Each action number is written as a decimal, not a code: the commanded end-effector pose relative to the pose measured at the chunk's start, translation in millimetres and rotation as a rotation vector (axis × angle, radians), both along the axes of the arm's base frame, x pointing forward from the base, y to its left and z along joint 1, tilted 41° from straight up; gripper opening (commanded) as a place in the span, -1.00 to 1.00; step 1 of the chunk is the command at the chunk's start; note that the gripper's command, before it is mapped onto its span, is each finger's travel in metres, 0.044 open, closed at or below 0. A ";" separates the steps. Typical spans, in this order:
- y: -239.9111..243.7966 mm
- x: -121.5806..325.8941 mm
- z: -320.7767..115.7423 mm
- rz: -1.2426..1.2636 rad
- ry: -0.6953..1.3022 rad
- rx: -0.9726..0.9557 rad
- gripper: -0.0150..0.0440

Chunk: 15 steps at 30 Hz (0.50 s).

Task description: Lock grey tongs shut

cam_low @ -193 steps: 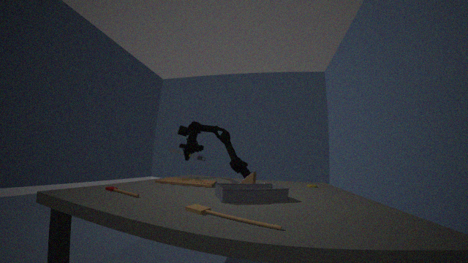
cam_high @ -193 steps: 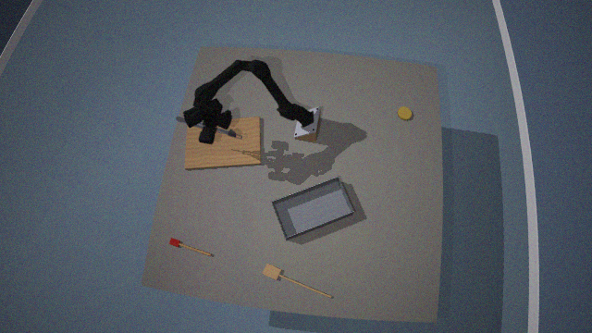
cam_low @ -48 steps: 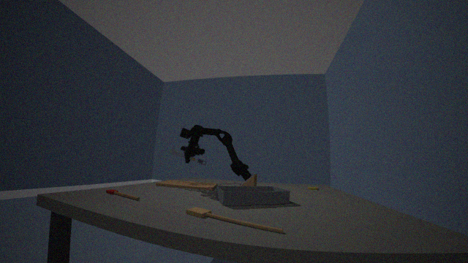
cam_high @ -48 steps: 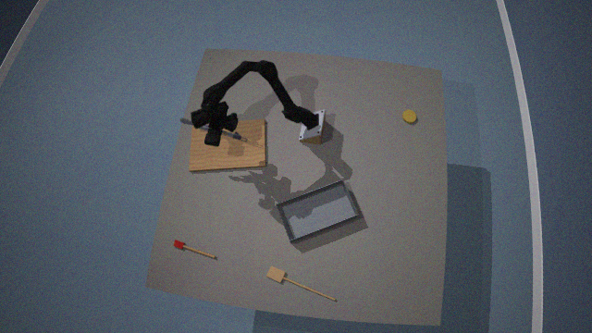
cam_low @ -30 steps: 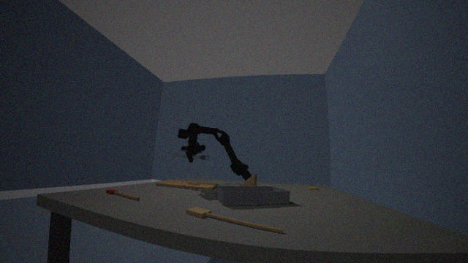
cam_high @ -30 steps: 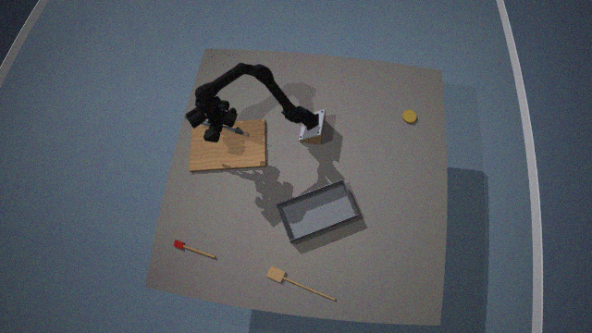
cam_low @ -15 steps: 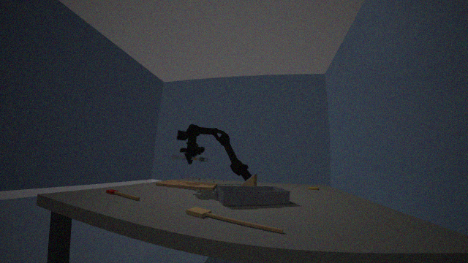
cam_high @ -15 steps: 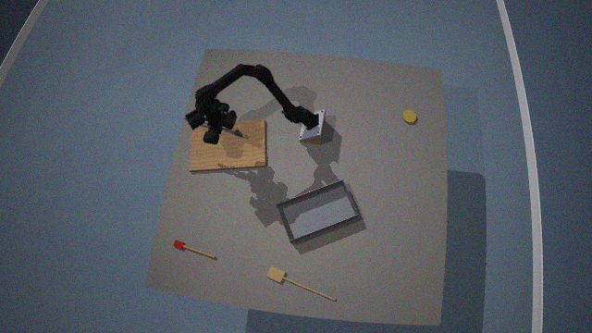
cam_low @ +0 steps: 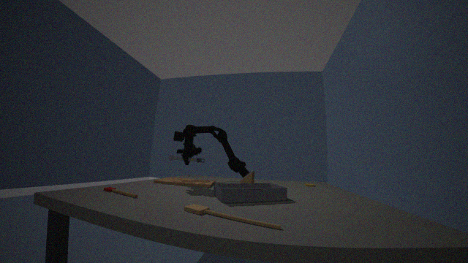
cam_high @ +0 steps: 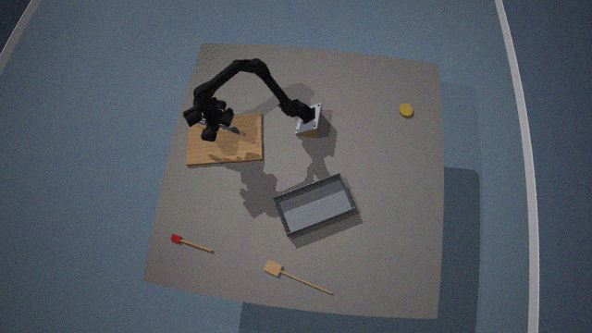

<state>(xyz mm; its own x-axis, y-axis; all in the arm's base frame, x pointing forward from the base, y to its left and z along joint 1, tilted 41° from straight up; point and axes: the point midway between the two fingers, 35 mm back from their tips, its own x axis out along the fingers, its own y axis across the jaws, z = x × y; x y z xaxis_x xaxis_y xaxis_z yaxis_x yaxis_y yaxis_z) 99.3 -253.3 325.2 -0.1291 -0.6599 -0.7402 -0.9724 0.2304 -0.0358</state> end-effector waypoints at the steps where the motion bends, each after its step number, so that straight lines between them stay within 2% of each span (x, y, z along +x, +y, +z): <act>1: -3.7 0.1 -6.1 0.005 0.003 0.005 -1.00; 15: -18.8 -2.9 -22.5 0.005 0.006 0.005 -1.00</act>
